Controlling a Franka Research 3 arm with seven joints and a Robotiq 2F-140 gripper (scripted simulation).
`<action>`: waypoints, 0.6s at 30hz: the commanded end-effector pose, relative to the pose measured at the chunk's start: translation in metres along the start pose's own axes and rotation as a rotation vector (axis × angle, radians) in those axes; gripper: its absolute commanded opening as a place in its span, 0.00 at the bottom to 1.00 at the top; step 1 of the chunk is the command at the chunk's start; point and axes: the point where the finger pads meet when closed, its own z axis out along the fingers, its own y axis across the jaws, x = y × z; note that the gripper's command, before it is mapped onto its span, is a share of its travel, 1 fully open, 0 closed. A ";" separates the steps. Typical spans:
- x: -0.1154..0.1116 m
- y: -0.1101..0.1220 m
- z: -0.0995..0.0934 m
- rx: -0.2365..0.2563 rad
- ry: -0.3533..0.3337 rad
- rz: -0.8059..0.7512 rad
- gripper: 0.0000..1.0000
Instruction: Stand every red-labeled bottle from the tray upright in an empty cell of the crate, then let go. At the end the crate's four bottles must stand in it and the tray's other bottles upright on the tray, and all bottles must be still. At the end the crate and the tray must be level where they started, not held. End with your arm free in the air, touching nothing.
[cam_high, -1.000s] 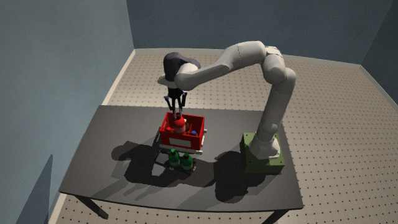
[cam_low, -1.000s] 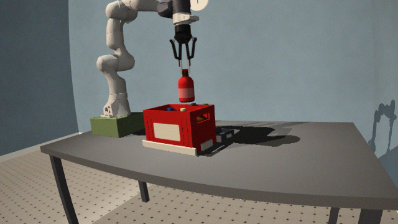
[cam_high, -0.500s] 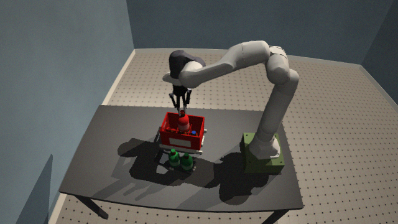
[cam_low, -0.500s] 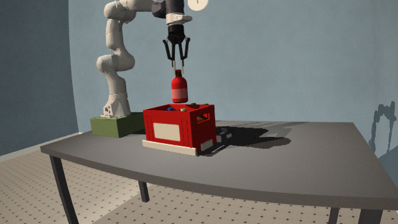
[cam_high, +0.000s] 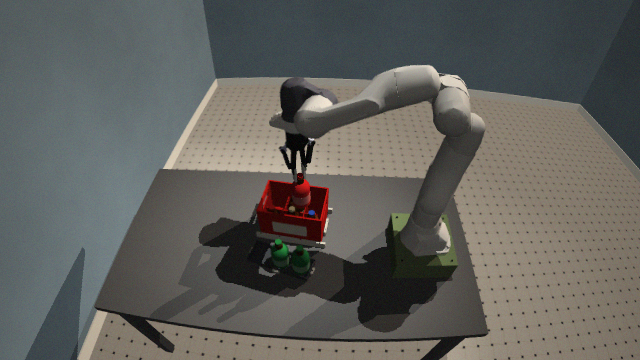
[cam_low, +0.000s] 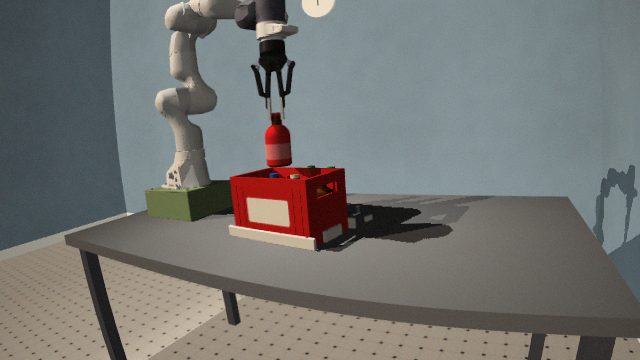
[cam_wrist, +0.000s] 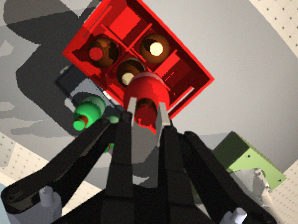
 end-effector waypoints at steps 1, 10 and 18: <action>0.006 0.005 -0.005 0.014 0.009 -0.022 0.00; 0.012 0.024 -0.005 0.014 0.009 -0.022 0.00; 0.016 0.035 -0.005 0.014 0.009 -0.022 0.00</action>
